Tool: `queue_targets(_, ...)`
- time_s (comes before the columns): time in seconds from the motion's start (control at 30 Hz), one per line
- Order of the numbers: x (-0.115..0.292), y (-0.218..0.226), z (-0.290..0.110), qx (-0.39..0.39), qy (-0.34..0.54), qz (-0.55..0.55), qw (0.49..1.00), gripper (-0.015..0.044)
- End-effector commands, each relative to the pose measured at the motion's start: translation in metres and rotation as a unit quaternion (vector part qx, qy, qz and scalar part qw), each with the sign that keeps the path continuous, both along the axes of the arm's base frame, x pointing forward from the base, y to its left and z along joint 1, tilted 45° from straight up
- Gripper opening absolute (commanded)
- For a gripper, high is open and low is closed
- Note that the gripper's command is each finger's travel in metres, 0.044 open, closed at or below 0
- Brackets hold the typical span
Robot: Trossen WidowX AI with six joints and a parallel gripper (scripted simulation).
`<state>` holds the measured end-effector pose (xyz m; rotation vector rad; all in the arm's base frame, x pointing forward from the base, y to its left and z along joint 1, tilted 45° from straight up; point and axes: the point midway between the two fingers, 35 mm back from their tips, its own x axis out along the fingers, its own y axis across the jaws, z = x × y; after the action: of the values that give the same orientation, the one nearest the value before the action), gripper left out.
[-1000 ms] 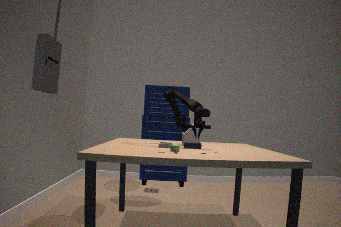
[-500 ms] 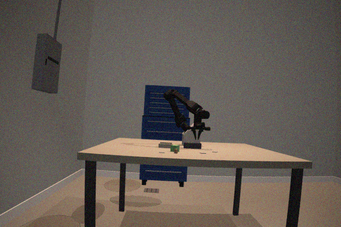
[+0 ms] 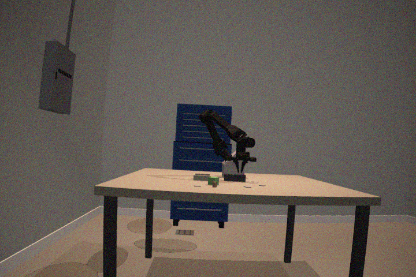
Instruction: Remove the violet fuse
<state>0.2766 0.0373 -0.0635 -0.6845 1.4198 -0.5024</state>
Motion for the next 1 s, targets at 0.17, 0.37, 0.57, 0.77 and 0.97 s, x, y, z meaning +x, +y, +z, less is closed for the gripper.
queue_targets(0.17, -0.0012, -0.0058, -0.0036, -0.003, 0.003, -0.001, 1.000, 0.0067)
queue_targets(0.37, -0.0012, -0.0058, -0.0036, -0.003, 0.003, -0.001, 1.000, 0.0067)
queue_targets(0.57, -0.0008, -0.0079, -0.0059, -0.003, 0.003, -0.001, 1.000, 0.0067)
queue_targets(0.77, -0.0003, -0.0119, -0.0098, -0.003, 0.003, -0.001, 1.000, 0.0067)
queue_targets(0.97, -0.0002, -0.0128, -0.0108, -0.004, 0.003, -0.001, 1.000, 0.0067)
